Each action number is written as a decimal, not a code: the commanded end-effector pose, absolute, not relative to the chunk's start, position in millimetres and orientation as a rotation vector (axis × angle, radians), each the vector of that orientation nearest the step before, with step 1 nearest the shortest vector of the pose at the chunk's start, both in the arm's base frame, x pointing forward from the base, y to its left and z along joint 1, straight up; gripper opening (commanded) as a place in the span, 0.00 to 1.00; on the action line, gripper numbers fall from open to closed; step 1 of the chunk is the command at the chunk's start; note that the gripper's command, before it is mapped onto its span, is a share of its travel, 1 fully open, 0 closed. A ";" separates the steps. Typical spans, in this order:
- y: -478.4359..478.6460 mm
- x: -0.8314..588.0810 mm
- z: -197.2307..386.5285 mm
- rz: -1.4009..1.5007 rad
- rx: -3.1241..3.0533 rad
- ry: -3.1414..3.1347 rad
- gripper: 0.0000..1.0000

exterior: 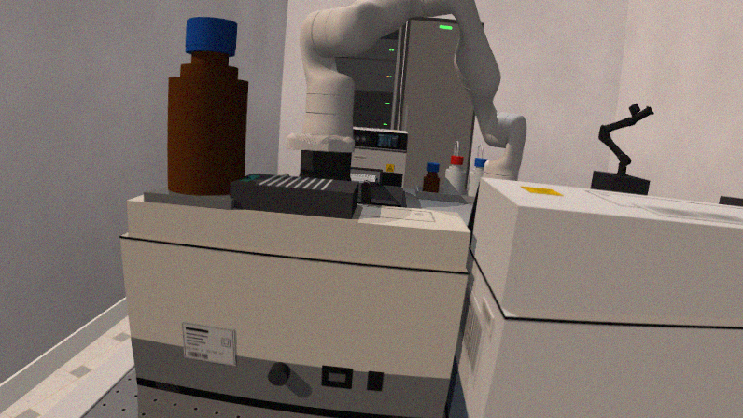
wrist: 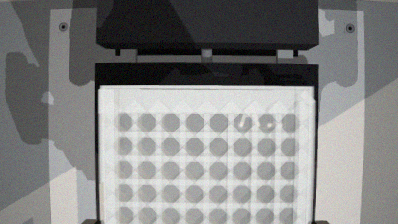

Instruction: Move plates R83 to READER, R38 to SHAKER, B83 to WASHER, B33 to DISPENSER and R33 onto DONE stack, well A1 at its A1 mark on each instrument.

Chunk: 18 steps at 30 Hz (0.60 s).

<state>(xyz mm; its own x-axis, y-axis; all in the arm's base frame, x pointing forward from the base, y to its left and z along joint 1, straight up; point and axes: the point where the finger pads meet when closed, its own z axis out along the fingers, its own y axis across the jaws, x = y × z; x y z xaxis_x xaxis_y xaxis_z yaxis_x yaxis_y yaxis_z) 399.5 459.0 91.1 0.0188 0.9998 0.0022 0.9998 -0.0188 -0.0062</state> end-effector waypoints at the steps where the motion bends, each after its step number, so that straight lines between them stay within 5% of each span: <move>1: 459.2 399.2 88.4 0.004 -2.248 -2.189 0.94; 18: 459.4 399.5 90.2 0.004 -2.241 -2.195 0.94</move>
<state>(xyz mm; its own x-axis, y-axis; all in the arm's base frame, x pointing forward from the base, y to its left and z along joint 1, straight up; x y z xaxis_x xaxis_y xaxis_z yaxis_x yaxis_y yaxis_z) 399.2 458.7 89.7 0.0187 0.9998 0.0006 0.9998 -0.0187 -0.0073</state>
